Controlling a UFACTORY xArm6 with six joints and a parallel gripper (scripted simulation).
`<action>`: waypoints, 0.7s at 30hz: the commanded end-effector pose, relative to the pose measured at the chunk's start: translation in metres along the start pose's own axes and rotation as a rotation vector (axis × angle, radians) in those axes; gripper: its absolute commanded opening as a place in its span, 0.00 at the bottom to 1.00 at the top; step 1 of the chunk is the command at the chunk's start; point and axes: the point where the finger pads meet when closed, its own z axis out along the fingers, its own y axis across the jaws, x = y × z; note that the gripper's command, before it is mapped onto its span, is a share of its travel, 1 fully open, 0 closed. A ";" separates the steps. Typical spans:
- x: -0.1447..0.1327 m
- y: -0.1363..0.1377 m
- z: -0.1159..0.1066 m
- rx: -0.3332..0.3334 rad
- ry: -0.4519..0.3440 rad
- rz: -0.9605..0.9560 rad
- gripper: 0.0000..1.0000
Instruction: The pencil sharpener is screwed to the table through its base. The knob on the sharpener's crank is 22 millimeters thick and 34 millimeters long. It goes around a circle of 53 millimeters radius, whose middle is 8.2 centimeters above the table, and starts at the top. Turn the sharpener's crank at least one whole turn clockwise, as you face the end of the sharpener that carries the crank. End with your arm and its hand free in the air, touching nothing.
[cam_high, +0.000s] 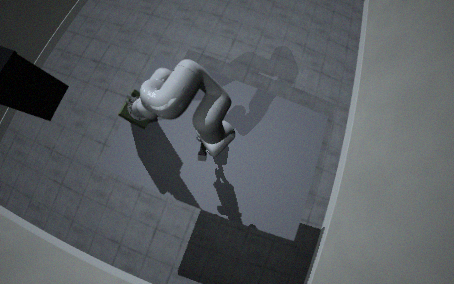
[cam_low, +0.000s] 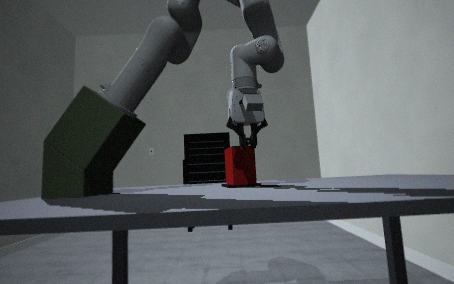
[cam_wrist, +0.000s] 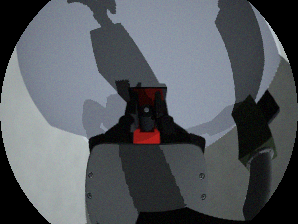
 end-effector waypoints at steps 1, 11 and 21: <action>0.000 -0.002 0.000 -0.008 0.015 0.000 0.00; 0.000 -0.002 0.000 -0.008 0.015 0.000 0.54; 0.000 -0.002 0.000 -0.008 0.015 0.000 0.54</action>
